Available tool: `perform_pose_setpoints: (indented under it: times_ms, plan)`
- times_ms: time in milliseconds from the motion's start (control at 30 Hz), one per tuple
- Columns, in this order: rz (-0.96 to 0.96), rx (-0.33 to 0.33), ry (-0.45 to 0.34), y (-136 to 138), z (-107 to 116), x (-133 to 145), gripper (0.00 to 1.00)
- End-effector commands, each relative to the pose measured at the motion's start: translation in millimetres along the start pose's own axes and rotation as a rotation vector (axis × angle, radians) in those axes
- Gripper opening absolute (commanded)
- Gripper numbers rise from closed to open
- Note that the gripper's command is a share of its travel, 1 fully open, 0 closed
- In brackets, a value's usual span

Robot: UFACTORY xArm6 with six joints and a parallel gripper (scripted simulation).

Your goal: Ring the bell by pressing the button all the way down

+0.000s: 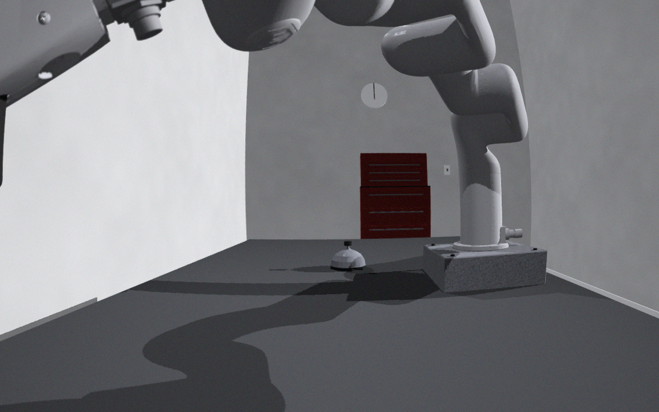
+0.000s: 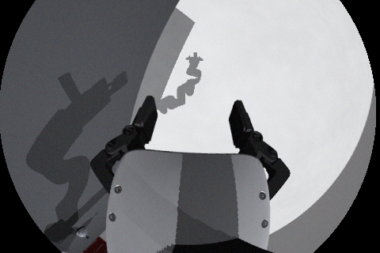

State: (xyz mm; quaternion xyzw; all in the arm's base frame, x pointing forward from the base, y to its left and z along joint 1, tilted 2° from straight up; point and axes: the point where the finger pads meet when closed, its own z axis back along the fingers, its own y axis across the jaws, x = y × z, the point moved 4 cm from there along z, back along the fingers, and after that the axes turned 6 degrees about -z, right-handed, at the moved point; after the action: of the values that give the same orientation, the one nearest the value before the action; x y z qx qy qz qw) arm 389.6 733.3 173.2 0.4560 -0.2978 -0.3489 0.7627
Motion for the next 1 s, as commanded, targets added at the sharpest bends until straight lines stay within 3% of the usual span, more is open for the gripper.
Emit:
perform_pose_setpoints:
  times_ms: [0, 633, 967]
  plan:
    - [-0.003, 0.005, 0.001, 4, 1, 0, 1.0]
    - [0.0, 0.007, 0.0, 5, 0, 4, 1.0]
    - [0.071, 0.026, -0.007, 13, -21, 76, 1.0]
